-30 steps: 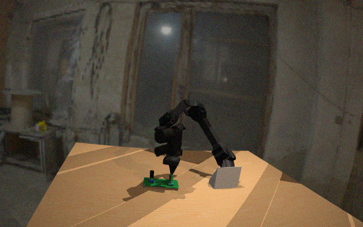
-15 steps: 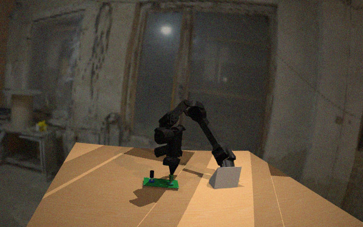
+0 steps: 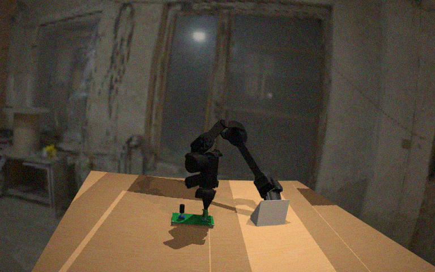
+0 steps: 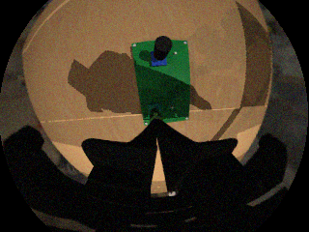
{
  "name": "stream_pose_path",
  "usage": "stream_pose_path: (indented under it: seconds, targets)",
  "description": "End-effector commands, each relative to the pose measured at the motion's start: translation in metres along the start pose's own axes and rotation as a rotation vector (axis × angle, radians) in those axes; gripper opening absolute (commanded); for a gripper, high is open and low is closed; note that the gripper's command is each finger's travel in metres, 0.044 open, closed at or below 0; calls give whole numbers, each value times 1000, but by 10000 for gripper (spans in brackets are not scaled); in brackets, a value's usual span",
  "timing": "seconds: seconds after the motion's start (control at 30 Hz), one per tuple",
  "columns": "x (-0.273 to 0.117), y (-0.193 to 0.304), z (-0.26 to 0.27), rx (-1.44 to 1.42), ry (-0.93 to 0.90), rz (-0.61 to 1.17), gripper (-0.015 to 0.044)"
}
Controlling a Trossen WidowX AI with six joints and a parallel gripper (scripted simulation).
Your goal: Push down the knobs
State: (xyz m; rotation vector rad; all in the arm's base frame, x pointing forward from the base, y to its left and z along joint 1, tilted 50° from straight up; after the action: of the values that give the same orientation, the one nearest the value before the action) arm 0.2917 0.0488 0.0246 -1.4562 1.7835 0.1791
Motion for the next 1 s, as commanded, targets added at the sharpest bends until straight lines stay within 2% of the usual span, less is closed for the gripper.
stream_pose_path:
  seconds: [0.0,0.97]
  targets:
    - [1,0,0,-4,1,-2,0]
    - [4,0,0,-4,2,-2,0]
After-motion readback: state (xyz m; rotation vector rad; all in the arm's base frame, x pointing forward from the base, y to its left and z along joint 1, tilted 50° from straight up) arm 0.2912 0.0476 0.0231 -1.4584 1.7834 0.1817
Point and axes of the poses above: the point midway between the two fingers, 35 mm back from their tips, its own x axis out along the fingers, its own z axis across the jaws, y = z × x, the point moved 2 cm from there along -x, back along the fingers, and after that the axes turned 9 degrees about x, right-handed, at the moved point
